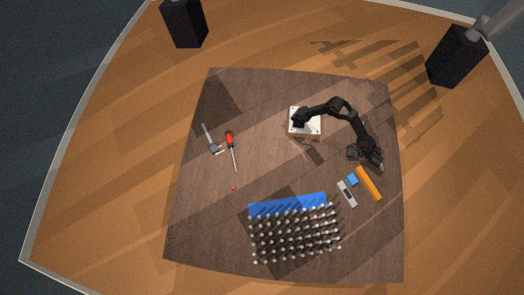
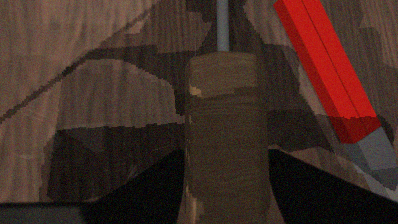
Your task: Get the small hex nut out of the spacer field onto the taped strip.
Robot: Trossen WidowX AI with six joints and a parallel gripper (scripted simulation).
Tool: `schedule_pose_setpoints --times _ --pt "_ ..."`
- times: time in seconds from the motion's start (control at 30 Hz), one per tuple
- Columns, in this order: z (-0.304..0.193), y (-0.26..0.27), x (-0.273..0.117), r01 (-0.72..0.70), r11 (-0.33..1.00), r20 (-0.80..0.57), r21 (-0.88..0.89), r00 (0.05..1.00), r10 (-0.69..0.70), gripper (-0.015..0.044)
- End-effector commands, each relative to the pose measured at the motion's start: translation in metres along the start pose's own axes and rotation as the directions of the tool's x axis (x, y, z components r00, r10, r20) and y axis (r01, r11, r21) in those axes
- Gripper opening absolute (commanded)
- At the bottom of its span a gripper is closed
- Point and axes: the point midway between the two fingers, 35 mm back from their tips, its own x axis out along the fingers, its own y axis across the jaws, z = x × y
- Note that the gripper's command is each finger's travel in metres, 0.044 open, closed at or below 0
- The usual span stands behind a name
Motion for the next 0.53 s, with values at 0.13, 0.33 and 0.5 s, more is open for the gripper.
schedule_pose_setpoints --times 0.13,0.33,0.5 --pt "0.0001 -0.0003 -0.0005 0.001 1.0 0.0 0.0 1.0 -0.001 0.0157" --pt "0.0001 -0.0003 -0.0005 0.001 1.0 0.0 0.0 1.0 -0.001 0.0315" --pt "0.0001 -0.0003 -0.0005 0.001 1.0 0.0 0.0 1.0 -0.001 0.044"
